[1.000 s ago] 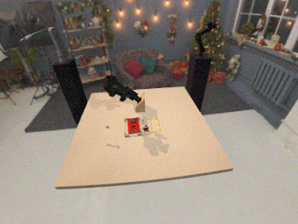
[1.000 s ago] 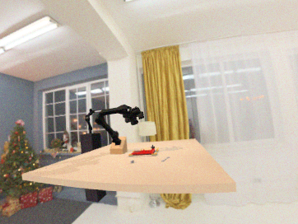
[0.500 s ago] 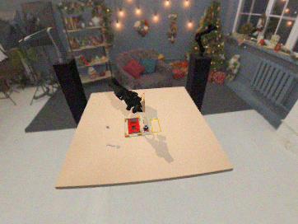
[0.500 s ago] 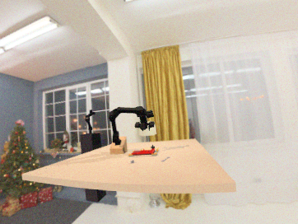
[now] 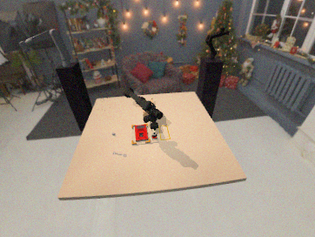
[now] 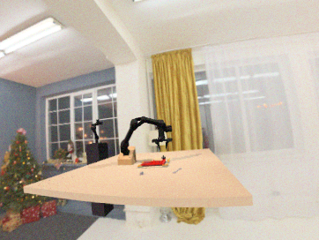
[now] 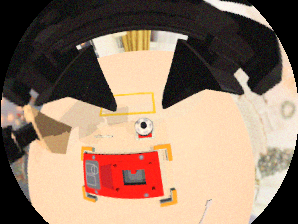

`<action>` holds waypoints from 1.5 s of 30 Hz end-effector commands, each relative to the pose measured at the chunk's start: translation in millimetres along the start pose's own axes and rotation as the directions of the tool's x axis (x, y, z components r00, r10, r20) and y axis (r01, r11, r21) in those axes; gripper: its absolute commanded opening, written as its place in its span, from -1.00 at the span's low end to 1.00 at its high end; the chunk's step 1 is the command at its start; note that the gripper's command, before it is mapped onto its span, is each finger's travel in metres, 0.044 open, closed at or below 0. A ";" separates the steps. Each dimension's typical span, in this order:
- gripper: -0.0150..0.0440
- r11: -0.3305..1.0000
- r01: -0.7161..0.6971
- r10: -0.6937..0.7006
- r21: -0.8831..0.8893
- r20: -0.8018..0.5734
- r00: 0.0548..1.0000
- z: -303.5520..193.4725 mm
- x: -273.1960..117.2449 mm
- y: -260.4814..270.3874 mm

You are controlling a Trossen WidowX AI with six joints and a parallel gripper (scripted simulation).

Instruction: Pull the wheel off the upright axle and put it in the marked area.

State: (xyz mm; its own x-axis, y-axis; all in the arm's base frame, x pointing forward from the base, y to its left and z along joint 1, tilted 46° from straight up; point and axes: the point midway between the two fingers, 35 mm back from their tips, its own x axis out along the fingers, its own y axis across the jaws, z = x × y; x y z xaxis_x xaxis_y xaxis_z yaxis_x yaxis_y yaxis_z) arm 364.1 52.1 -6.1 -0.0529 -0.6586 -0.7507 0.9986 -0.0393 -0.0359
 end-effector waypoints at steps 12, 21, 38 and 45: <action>0.53 1.000 -0.019 0.020 -0.003 0.066 0.998 1.6 17.5 3.5; 0.53 1.000 -0.020 0.020 -0.003 0.068 0.997 6.0 68.6 3.9; 0.03 1.000 -0.016 0.016 0.004 0.065 0.998 9.1 79.0 2.0; -0.46 1.000 -0.016 0.016 0.004 0.065 0.998 9.0 78.2 2.1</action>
State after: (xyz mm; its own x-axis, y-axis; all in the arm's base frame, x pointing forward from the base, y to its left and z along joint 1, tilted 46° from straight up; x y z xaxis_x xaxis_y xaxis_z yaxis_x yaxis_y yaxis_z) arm 361.9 -6.7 -59.8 -0.0368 -0.7069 -0.7064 0.9993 -0.0299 -0.0222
